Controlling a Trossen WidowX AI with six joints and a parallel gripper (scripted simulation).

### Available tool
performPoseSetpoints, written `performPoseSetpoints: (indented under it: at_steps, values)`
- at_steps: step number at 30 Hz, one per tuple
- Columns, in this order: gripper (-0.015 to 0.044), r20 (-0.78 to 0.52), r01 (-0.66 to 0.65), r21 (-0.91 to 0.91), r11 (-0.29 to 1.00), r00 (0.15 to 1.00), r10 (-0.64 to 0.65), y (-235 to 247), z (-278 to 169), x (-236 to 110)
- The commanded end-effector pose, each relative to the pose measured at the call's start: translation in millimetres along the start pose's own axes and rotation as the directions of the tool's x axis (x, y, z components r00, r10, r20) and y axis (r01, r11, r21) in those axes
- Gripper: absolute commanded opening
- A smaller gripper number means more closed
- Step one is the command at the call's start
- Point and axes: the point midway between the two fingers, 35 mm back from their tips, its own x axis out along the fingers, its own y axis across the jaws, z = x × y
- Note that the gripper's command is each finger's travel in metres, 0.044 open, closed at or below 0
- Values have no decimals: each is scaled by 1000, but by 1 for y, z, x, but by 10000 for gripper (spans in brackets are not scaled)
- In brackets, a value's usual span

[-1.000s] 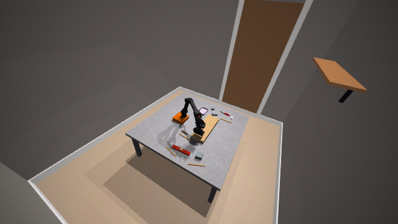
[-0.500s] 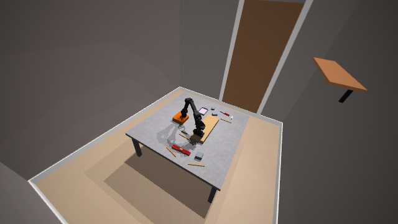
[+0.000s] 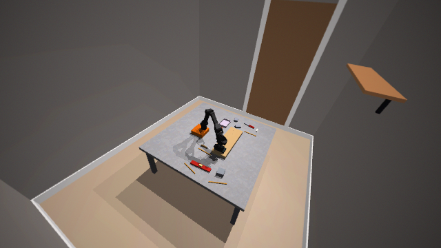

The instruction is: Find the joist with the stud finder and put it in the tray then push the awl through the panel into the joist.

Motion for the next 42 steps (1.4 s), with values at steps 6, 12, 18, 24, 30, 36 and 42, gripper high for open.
performPoseSetpoints:
  at_steps: [6, 12, 18, 24, 30, 36, 42]
  values:
    - [0, -5, 0, 6, 1000, 1000, 0, 0, -3, 5]
    - [0, -5, -1, 7, 1000, 1000, 1, 8, -3, 5]
    - [0, -5, -2, 7, 1000, 1000, 2, 20, -2, 6]
    - [0, -5, -3, 7, 1000, 1000, 3, 33, -2, 6]
    - [0, -5, -5, 8, 1000, 1000, 5, 45, -2, 6]
    - [0, -5, -6, 8, 1000, 1000, 6, 58, -2, 6]
    - [0, -5, -7, 9, 1000, 1000, 7, 70, -2, 6]
